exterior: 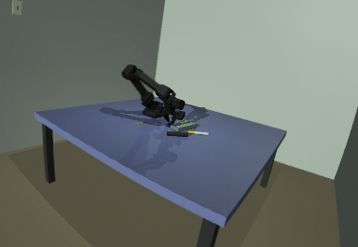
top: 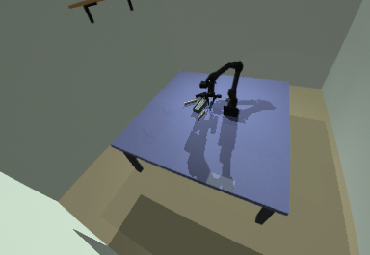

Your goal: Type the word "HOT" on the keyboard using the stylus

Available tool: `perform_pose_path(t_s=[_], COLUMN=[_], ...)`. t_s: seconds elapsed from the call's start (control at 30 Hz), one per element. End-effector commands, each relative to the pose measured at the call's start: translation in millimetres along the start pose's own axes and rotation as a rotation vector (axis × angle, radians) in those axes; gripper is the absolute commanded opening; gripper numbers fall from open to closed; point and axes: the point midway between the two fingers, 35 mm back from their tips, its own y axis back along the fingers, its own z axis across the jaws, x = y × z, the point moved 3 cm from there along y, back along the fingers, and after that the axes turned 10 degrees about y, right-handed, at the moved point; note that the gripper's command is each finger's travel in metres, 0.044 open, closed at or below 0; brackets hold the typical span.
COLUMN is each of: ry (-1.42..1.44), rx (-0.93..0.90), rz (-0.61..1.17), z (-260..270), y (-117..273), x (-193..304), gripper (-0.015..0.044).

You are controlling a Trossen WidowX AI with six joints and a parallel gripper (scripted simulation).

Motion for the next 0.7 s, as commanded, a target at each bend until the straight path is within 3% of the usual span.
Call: perform_pose_path(t_s=[0.0, 0.33, 0.5, 0.67], ry=[0.005, 0.005, 0.000, 0.000], rx=[-0.005, -0.005, -0.002, -0.002], rz=[0.003, 0.003, 0.000, 0.000], z=[1.5, 1.8, 1.0, 1.0], y=[-3.9, -6.9, -5.5, -5.5], x=[1.2, 3.0, 2.7, 2.7], gripper=[0.0150, 0.0150, 0.0019, 0.0000])
